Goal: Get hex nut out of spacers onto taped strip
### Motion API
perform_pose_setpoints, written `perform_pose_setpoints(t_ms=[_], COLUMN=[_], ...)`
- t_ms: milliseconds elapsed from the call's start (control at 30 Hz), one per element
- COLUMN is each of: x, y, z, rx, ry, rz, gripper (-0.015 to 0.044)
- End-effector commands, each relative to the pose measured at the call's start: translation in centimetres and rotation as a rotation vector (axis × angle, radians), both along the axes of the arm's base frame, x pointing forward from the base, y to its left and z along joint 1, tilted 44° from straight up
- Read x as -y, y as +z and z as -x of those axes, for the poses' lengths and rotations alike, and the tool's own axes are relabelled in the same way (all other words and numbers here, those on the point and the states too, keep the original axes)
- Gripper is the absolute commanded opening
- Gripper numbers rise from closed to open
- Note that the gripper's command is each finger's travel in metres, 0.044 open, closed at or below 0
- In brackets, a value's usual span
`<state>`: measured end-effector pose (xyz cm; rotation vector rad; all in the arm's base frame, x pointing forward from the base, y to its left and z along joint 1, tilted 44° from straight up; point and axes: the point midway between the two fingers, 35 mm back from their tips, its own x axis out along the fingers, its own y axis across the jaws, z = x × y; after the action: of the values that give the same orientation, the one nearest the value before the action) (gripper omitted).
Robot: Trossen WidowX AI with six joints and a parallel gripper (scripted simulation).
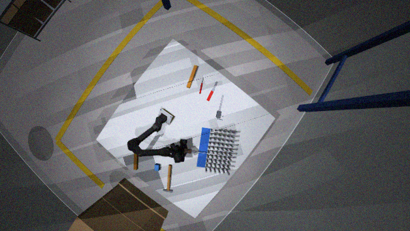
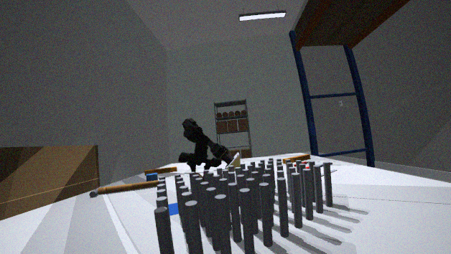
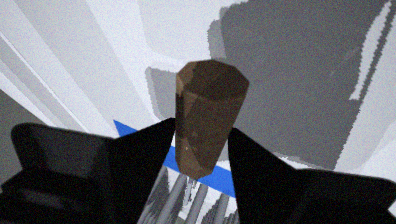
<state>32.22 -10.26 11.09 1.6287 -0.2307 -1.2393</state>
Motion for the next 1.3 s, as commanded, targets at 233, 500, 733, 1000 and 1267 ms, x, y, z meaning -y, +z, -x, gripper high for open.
perform_pose_setpoints(t_ms=[233, 500, 733, 1000, 1267], x=[-0.2, -0.3, -0.4, -0.6, -0.7], y=[0.2, 0.0, -0.1, -0.2, -0.3], z=[-0.9, -1.3, -1.7, -2.1, -2.5], rx=[0.015, 0.016, 0.016, 0.016, 0.017], ry=[-0.003, -0.003, -0.003, -0.003, -0.003], rz=[0.000, 0.000, -0.001, -0.001, -0.001], gripper=[0.0000, 0.0000, 0.0000, 0.0000, 0.0000])
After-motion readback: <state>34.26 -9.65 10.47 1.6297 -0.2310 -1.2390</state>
